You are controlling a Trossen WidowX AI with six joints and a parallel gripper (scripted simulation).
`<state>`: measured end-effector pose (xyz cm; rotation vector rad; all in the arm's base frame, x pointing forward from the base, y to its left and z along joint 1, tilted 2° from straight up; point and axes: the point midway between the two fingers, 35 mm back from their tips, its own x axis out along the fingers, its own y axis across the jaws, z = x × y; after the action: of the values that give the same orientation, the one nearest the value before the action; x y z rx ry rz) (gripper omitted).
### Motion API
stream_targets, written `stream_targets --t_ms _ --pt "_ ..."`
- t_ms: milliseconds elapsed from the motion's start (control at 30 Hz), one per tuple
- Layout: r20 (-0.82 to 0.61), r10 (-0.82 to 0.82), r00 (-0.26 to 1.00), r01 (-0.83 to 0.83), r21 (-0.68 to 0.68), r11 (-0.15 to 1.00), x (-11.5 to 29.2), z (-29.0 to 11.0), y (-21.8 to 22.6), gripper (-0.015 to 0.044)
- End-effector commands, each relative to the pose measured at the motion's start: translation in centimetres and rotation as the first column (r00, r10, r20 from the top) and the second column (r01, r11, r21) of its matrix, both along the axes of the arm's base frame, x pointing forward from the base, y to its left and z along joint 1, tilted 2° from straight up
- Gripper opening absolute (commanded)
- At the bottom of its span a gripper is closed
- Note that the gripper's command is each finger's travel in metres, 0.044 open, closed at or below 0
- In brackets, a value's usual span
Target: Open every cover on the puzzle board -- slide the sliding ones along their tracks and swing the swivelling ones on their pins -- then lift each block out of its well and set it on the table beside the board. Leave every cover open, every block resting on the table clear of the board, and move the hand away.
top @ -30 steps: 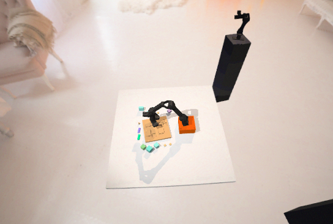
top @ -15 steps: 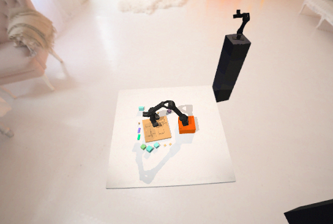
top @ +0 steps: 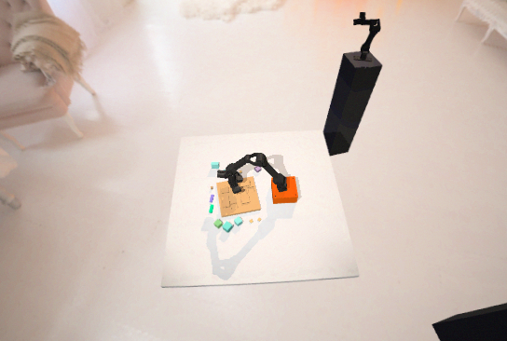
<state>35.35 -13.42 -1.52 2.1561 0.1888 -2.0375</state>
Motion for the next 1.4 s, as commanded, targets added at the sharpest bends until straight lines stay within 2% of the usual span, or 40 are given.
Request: stream_targets --t_ms 0,367,467,533,667,700,867,1367 --pt "-0.005 0.000 1.000 0.000 -0.001 1.000 -0.2 -0.1 0.0 0.0000" --pt "-0.003 -0.100 0.995 0.100 0.004 0.995 -0.1 0.4 0.0 0.0000" --pt "-0.006 0.036 0.999 -0.036 -0.003 0.999 -0.1 0.5 0.0 0.0000" --pt "-0.011 0.197 0.980 -0.197 -0.011 0.980 -0.1 0.7 0.0 0.0000" --pt "-0.028 0.557 0.830 -0.557 -0.027 0.830 -0.1 0.9 0.1 0.0000" --pt "-0.013 0.265 0.964 -0.265 -0.012 0.964 -0.1 0.6 0.1 0.0026" --pt "-0.018 0.384 0.923 -0.384 -0.018 0.923 -0.1 1.4 0.1 0.0144" --pt "-0.040 0.740 0.671 -0.741 -0.033 0.670 -0.2 4.0 0.1 0.0144"
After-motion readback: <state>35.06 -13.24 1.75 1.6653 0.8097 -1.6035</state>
